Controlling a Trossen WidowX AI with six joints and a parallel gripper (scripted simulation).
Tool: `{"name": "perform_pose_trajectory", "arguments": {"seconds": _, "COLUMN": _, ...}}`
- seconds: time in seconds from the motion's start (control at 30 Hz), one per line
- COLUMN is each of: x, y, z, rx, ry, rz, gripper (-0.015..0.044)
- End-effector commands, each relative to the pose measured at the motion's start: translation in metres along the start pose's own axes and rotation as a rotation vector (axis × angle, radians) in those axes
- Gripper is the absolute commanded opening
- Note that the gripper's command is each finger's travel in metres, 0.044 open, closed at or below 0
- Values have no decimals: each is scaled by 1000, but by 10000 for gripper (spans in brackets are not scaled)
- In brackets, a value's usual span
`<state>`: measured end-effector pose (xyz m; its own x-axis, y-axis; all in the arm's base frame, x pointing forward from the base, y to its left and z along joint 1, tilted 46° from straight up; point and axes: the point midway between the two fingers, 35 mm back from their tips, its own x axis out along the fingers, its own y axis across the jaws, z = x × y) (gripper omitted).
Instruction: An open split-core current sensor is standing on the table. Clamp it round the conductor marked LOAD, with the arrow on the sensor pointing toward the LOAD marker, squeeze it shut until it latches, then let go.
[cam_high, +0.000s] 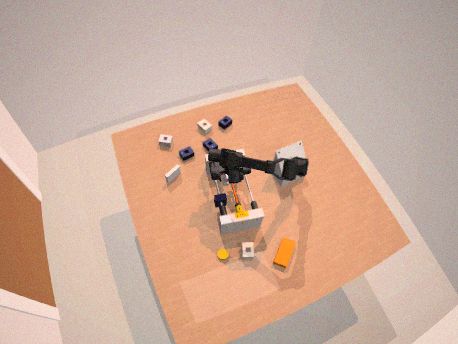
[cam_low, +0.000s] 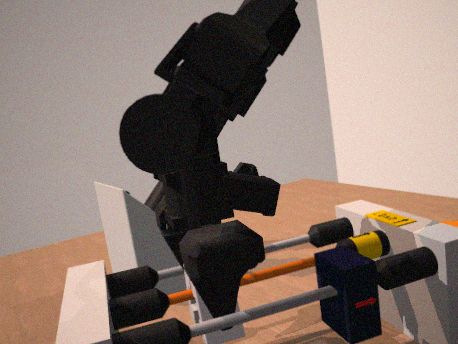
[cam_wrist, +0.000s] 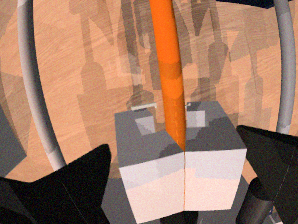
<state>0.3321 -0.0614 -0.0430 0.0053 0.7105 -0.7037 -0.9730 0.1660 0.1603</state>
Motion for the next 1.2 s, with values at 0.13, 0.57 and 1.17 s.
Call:
{"name": "perform_pose_trajectory", "arguments": {"seconds": 0.13, "x": 15, "y": 2, "z": 1, "rx": 7, "ry": -8, "rz": 4, "gripper": 440}}
{"name": "perform_pose_trajectory", "arguments": {"seconds": 0.57, "x": 14, "y": 0, "z": 0, "rx": 0, "ry": -1, "rz": 2, "gripper": 380}}
{"name": "perform_pose_trajectory", "arguments": {"seconds": 1.17, "x": 14, "y": 0, "z": 0, "rx": 0, "ry": -1, "rz": 2, "gripper": 182}}
